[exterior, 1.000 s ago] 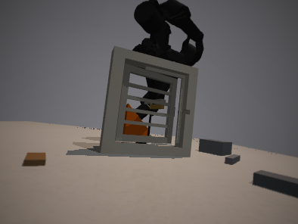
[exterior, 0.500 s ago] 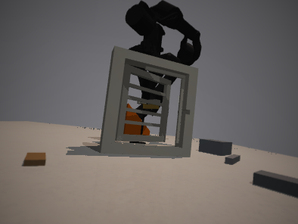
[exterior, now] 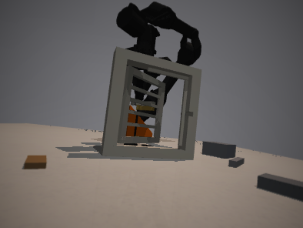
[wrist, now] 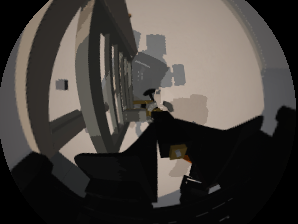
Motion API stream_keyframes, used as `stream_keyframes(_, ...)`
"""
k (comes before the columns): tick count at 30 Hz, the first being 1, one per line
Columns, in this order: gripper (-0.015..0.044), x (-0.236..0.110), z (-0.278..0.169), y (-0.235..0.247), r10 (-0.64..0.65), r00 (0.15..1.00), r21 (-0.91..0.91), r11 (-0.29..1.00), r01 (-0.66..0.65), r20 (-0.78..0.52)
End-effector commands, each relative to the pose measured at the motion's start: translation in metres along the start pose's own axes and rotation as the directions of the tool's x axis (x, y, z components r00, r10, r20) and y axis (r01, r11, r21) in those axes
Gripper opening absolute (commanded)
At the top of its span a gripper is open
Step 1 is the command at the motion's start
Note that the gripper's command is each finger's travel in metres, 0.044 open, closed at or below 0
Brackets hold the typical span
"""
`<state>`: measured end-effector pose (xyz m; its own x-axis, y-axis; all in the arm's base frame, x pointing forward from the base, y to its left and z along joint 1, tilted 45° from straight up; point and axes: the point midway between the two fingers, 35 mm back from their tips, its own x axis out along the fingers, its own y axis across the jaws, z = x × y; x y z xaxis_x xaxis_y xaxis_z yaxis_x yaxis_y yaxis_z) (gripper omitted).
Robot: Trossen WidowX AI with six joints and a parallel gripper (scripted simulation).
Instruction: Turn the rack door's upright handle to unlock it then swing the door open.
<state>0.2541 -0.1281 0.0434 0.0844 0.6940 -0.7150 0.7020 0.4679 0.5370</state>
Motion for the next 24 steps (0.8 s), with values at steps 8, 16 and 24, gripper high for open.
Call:
stream_keyframes(8,0.0009,0.001,0.008,-0.021,0.001,1.0,-0.191,0.982,-0.001,0.003)
stream_keyframes(16,0.0009,0.001,0.015,-0.036,0.001,1.0,-0.315,0.949,0.001,0.004)
stream_keyframes(24,0.0009,0.0,0.025,-0.051,0.0,1.0,-0.436,0.9,0.002,0.005)
